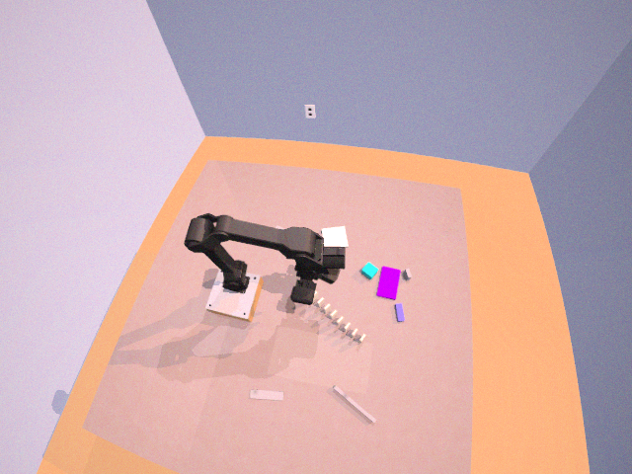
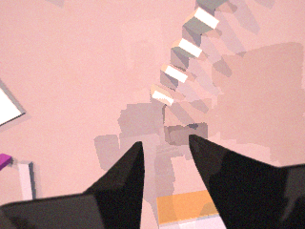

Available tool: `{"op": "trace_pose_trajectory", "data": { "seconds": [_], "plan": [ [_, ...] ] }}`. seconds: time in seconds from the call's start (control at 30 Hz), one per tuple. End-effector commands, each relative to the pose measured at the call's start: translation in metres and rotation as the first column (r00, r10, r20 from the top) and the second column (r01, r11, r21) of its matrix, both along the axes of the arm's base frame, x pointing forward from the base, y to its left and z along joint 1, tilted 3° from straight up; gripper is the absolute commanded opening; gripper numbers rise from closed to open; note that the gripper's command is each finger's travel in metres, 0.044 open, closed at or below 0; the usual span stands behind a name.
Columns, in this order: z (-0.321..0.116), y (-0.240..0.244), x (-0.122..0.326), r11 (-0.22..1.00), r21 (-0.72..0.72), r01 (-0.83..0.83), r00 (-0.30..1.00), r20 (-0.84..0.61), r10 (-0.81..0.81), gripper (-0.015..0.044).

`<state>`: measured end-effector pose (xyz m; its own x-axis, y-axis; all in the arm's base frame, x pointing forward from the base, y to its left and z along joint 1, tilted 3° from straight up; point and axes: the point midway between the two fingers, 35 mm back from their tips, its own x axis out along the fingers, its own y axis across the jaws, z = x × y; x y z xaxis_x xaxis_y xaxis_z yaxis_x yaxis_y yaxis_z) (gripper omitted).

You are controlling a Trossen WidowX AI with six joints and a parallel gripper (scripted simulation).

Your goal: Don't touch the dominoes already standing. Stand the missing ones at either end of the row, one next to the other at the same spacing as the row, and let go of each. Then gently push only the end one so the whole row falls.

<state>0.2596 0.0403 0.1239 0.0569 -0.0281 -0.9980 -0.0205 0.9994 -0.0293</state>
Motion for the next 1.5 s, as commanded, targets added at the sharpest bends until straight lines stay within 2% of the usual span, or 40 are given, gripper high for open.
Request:
{"op": "trace_pose_trajectory", "data": {
  "seconds": [0.0, 0.07, 0.1, 1.47],
  "plan": [
    [-0.0327, 0.0099, -0.0167, 0.685, -0.032, -0.728, 0.686, -0.034, 0.727, 0.0046],
    [-0.0384, 0.0113, -0.0199, 0.578, -0.034, -0.816, 0.579, -0.042, 0.815, 0.0],
    [-0.0391, 0.0114, -0.0203, 0.563, -0.035, -0.826, 0.564, -0.043, 0.824, 0.0],
    [-0.0391, 0.0114, -0.0203, 0.563, -0.035, -0.826, 0.564, -0.043, 0.824, 0.0]
  ]
}}
